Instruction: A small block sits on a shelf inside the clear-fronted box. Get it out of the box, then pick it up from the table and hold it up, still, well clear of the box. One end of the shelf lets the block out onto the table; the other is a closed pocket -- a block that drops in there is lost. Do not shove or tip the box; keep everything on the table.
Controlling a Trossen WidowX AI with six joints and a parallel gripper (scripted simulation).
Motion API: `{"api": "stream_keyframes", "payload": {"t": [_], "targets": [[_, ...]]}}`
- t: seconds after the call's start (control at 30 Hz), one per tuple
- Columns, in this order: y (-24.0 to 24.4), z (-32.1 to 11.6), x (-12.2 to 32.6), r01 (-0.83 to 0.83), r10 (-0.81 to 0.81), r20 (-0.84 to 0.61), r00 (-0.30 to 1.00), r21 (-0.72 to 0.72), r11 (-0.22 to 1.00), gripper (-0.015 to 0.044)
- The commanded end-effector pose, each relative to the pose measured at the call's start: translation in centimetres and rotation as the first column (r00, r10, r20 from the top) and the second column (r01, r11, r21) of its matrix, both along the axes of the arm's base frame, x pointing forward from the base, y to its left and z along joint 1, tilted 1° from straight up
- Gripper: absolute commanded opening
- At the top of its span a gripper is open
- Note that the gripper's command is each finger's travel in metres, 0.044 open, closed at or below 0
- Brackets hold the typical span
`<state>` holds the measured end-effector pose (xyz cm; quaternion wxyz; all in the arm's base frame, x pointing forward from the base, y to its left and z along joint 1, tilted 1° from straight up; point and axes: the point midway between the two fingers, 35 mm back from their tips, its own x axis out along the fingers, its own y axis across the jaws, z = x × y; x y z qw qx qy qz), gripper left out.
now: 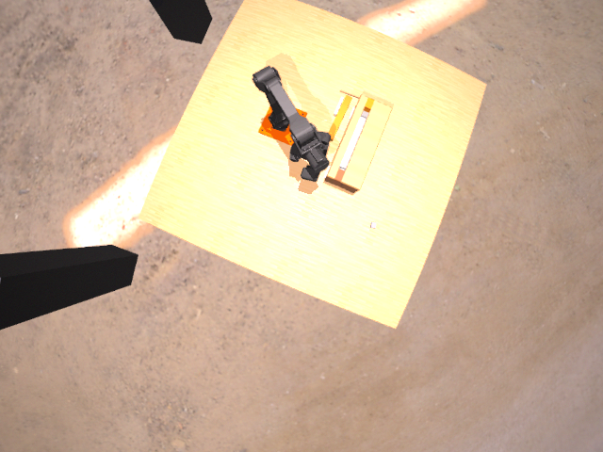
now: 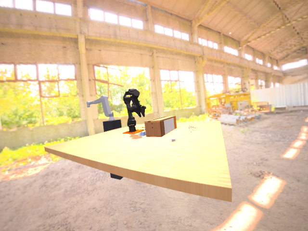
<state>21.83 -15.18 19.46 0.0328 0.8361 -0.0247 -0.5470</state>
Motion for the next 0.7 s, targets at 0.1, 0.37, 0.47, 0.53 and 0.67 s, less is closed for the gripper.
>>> {"api": "stream_keyframes", "payload": {"t": [0.1, 0.37, 0.47, 0.53, 0.67], "targets": [[0.0, 0.0, 0.0, 0.09, -0.091, 0.022, 0.996, 0.05, 0.995, 0.0285], [-0.3, -5.3, 0.6, 0.09, -0.091, 0.022, 0.996, 0.05, 0.995, 0.0285], [-0.1, -8.7, 0.5, 0.09, -0.091, 0.022, 0.996, 0.05, 0.995, 0.0285], [0.0, -9.4, 0.4, 0.09, -0.091, 0.021, 0.996, 0.05, 0.995, 0.0285], [0.0, -9.4, 0.4, 0.09, -0.091, 0.021, 0.996, 0.05, 0.995, 0.0285]]}}
